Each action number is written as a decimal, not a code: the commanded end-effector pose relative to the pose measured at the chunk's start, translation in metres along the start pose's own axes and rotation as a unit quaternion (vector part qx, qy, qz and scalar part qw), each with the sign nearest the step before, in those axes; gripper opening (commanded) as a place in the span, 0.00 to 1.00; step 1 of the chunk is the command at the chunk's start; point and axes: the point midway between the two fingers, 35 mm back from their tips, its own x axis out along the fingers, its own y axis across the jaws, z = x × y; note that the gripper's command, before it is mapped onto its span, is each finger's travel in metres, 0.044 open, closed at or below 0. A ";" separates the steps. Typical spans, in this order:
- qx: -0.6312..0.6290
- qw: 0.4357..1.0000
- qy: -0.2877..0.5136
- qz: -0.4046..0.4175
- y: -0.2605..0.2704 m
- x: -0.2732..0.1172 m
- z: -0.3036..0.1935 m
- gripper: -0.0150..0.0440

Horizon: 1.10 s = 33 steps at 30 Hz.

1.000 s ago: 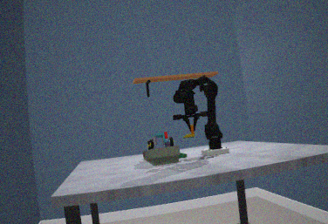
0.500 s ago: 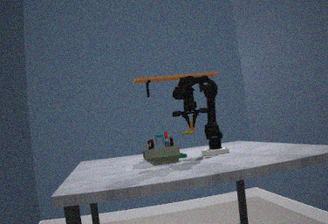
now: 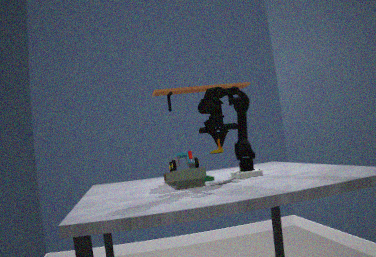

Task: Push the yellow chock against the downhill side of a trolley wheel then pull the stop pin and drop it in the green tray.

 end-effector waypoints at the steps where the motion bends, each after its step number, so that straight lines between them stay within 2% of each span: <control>1: 0.077 0.997 0.000 0.000 0.000 -0.001 0.000 0.25; 11: 0.242 0.970 0.000 0.000 0.000 -0.001 0.000 0.25; 21: 0.401 0.916 0.000 0.000 0.000 -0.001 0.000 0.25; 26: 0.437 0.899 0.000 0.000 0.000 -0.001 0.000 0.25; 33: 0.539 0.842 0.000 0.000 0.000 -0.001 0.000 0.25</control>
